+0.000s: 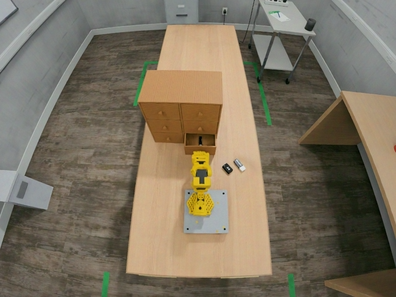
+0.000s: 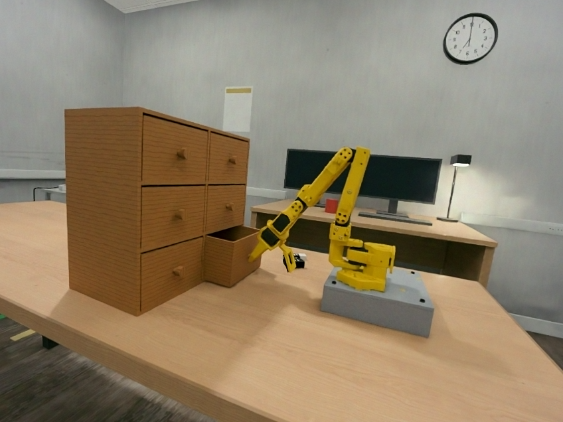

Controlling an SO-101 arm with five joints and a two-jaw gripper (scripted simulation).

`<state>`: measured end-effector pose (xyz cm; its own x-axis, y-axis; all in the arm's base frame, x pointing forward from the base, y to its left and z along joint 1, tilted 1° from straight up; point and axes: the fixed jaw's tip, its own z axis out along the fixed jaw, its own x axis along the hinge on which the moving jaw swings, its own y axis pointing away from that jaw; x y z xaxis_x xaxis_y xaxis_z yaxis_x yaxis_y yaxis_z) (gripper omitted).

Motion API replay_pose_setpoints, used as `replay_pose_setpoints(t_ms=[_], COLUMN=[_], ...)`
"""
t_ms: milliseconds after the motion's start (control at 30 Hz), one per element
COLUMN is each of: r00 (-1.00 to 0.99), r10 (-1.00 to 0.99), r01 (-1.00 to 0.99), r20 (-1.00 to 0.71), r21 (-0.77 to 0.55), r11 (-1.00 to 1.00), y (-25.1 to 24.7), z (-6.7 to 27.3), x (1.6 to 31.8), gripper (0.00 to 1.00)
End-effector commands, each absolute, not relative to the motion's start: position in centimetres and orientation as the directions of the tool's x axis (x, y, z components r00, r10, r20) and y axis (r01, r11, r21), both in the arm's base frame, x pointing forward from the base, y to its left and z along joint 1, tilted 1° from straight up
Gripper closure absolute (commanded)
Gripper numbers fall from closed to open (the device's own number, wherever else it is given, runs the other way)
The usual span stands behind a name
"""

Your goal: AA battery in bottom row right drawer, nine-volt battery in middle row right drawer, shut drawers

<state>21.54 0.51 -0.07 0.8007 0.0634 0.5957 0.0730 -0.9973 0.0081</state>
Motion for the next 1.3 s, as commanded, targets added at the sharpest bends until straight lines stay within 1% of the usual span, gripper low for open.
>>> replay_pose_setpoints(t_ms=[0,1267], r00=[0.786,0.779], r10=[0.067,0.067], r01=[0.080,0.080], r20=[0.614,0.623], r21=[0.006,0.006], r11=[-0.997,-0.997], y=[0.81,0.83], z=[0.21,0.41], x=[22.51,22.69], gripper=[1.00,1.00])
